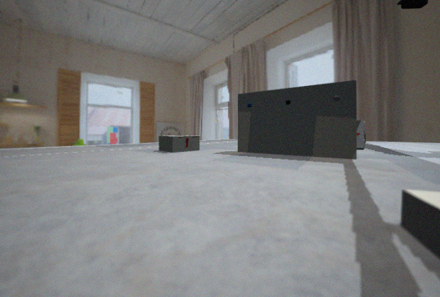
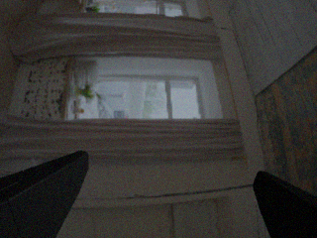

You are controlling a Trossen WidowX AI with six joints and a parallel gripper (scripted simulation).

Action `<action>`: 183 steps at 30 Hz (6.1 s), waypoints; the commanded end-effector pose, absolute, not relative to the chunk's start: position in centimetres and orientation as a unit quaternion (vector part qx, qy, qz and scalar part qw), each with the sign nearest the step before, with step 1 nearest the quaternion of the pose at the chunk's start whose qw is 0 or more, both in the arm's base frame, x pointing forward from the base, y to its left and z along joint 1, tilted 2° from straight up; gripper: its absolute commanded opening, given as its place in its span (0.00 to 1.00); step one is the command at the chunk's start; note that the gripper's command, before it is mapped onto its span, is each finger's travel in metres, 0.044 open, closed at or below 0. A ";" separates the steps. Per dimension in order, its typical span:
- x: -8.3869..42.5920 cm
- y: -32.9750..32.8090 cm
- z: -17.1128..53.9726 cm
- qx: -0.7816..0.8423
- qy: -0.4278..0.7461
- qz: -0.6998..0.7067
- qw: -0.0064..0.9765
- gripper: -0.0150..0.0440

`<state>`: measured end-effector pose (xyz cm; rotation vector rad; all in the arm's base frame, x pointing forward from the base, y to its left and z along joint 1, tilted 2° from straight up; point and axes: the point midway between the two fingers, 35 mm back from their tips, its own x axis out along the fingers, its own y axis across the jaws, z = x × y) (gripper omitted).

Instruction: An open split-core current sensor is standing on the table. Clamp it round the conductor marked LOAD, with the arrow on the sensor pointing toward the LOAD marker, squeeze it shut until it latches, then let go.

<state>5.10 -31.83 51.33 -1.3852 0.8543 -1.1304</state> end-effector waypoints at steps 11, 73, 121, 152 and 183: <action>22.9 -23.2 43.7 -0.404 0.092 -0.342 0.844 1.00; 37.6 -17.0 19.9 0.122 0.538 -0.167 0.817 1.00; 23.3 -6.9 8.9 0.066 0.705 -0.048 0.704 1.00; 23.2 -6.9 7.3 0.065 0.704 -0.050 0.706 0.61; 23.2 -7.1 18.7 0.067 0.705 -0.050 0.704 0.25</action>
